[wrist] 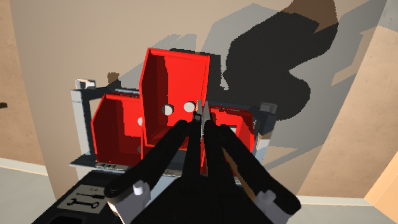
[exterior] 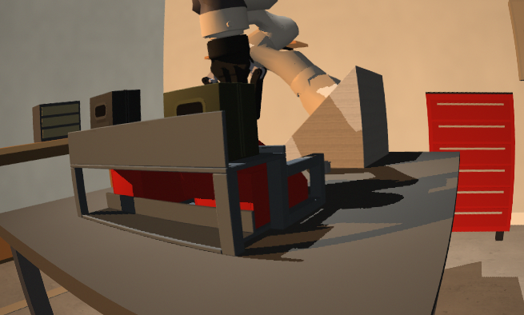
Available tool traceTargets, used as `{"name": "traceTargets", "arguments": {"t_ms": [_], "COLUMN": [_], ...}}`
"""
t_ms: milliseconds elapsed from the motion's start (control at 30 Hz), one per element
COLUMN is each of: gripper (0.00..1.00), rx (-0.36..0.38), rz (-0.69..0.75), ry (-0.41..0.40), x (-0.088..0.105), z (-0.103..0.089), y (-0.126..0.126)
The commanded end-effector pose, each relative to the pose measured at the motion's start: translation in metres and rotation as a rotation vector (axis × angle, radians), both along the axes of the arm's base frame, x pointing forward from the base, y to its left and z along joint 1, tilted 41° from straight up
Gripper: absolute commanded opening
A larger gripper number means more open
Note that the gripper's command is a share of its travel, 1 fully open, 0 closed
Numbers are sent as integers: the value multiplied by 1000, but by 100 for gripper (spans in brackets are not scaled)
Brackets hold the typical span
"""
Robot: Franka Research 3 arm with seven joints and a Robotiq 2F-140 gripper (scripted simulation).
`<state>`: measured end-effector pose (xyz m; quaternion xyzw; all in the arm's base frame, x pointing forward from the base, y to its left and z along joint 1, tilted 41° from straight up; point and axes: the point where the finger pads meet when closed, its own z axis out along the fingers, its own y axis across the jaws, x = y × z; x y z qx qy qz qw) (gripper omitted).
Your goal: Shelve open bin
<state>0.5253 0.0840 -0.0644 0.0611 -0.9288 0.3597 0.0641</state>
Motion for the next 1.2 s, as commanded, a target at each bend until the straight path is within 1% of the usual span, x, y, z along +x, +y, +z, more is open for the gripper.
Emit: {"name": "traceTargets", "arguments": {"t_ms": [0,1167], "gripper": [0,0], "rx": [4,4], "rz": [7,7], "ry": [0,0], "x": [2,3], "z": [-1,-5], "y": [1,-3]}}
